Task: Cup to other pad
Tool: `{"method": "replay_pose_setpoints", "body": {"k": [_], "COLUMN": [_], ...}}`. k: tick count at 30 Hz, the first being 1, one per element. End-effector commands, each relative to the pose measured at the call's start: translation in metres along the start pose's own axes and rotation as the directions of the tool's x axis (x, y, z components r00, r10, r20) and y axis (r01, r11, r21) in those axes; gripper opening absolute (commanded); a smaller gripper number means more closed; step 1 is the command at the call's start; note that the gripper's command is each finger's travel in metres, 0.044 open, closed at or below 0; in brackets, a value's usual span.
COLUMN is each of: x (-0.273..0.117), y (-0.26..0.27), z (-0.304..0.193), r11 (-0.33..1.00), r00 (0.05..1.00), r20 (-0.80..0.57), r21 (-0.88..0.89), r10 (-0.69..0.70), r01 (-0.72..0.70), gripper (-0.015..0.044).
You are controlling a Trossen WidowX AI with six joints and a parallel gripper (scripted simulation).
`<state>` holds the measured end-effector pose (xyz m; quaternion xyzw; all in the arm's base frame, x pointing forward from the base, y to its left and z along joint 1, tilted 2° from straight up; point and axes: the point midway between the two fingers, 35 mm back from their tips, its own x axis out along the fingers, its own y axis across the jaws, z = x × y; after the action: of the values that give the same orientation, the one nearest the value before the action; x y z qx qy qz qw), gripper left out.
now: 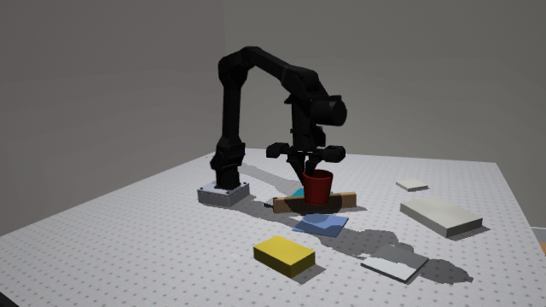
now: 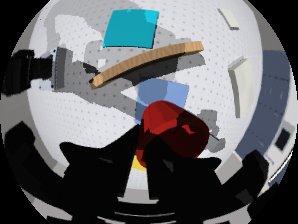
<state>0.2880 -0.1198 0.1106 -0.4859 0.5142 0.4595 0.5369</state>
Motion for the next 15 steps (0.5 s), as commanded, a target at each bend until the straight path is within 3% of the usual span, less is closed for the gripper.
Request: {"method": "replay_pose_setpoints", "body": {"k": [1,15], "x": [0.000,-0.001], "y": [0.000,0.009], "z": [0.000,0.019], "r11": [1.000,1.000], "r00": [1.000,1.000], "r20": [0.000,0.002], "r21": [0.000,-0.002], "r10": [0.000,-0.002], "r01": [0.000,0.002], "gripper": [0.0000,0.0000]}}
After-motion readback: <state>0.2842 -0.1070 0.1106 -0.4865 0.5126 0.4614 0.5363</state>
